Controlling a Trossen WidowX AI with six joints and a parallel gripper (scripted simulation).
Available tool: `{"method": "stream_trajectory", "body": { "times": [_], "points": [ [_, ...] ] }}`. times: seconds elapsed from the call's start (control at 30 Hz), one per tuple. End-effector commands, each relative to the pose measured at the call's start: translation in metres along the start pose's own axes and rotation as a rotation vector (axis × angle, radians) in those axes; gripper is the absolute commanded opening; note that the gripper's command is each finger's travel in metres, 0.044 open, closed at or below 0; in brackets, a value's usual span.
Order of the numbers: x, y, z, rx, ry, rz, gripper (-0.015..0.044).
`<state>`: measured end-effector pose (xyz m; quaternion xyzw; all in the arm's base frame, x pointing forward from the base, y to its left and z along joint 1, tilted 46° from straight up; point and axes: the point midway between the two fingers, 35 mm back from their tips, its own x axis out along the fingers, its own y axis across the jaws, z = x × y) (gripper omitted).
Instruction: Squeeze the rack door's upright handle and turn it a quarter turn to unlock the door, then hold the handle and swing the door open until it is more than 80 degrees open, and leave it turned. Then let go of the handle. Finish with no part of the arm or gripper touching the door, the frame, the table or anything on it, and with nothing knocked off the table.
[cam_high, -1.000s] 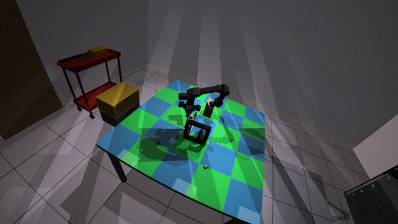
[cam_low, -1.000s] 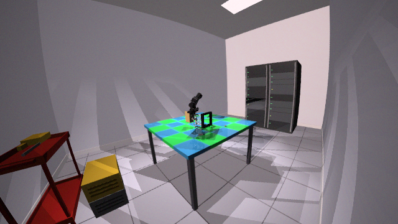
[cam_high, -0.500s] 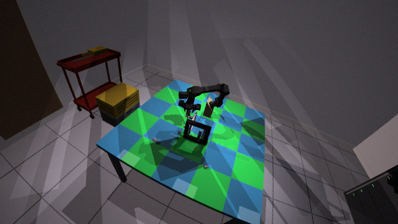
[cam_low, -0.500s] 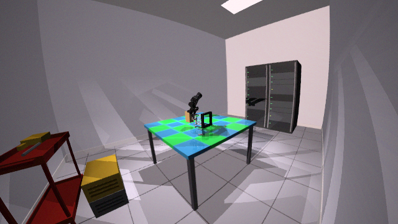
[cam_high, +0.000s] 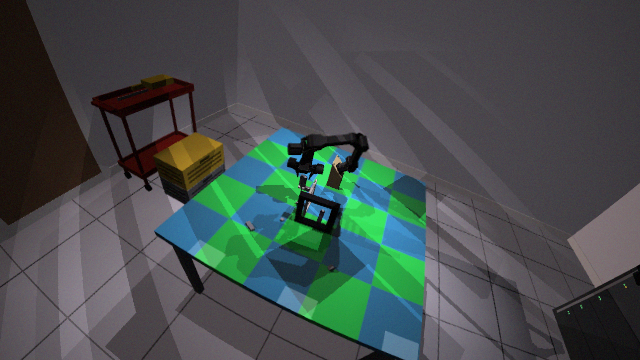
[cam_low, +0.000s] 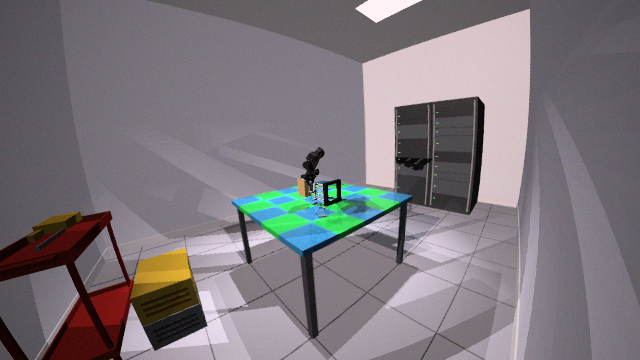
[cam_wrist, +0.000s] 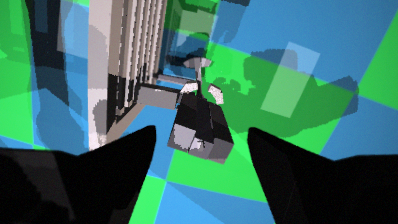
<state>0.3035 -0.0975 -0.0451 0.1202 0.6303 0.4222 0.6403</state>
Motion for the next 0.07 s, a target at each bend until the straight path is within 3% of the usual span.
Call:
{"method": "stream_trajectory", "body": {
  "times": [0.0, 0.03],
  "points": [
    [-0.0054, -0.0011, 0.0003, -0.005, 0.003, -0.003, 0.0285],
    [-0.0068, -0.0011, 0.0003, -0.005, 0.003, -0.003, 0.0285]
  ]
}}
